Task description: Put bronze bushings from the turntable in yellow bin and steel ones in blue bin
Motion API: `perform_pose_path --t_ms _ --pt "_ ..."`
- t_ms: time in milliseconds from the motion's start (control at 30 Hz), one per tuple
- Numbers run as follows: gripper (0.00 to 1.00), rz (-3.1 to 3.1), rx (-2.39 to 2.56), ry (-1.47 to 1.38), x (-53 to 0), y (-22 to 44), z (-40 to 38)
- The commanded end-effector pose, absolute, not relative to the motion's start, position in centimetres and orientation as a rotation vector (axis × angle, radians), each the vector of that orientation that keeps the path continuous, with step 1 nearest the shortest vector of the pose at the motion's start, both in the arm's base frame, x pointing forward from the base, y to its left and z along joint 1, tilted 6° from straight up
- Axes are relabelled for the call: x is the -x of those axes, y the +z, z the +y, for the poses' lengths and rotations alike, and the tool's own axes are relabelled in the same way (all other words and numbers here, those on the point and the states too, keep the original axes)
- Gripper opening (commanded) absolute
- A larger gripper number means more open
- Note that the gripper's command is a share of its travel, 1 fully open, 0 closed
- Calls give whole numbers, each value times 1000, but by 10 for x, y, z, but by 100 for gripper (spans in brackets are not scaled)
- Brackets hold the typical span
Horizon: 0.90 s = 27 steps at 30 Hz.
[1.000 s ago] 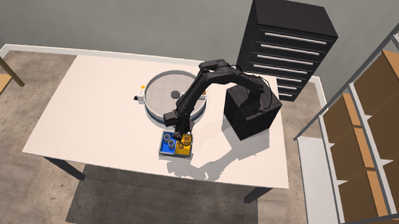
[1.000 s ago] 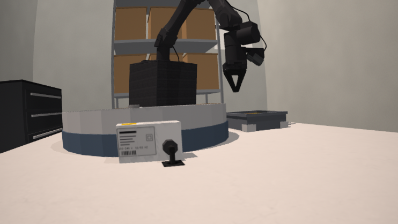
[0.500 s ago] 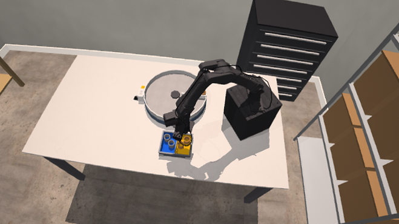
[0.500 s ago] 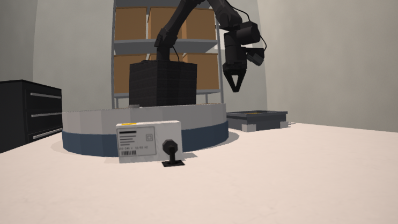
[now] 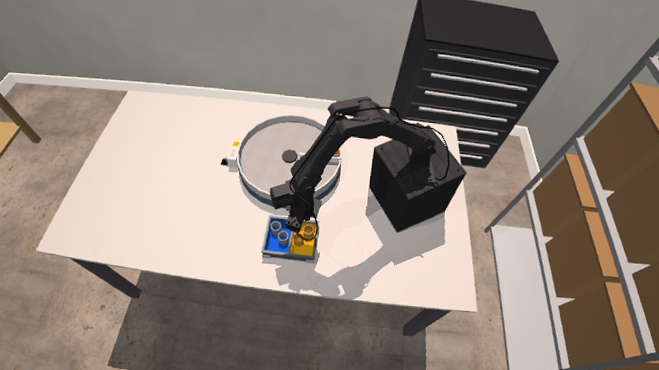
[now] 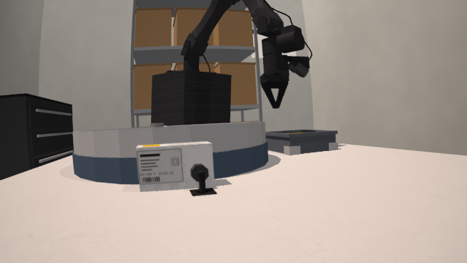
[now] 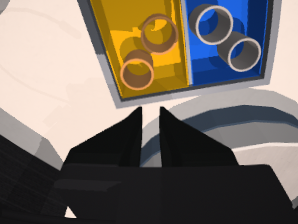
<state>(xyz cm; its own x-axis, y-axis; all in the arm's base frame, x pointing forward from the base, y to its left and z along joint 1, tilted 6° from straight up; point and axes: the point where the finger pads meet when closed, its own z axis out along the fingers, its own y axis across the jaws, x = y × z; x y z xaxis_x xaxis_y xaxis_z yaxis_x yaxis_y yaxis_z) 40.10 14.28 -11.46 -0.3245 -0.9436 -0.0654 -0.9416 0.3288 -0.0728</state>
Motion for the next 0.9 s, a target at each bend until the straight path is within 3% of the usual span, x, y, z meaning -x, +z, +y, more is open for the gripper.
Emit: perform_pose_path --t_ms 0,200,633,867 --pt "14 2467 1745 -31 -403 -107 128" --pt "14 2468 1746 -34 -392 -110 82" --pt "14 2480 1753 -28 -339 -130 -156" --pt "14 2475 1760 -29 -332 -132 -185"
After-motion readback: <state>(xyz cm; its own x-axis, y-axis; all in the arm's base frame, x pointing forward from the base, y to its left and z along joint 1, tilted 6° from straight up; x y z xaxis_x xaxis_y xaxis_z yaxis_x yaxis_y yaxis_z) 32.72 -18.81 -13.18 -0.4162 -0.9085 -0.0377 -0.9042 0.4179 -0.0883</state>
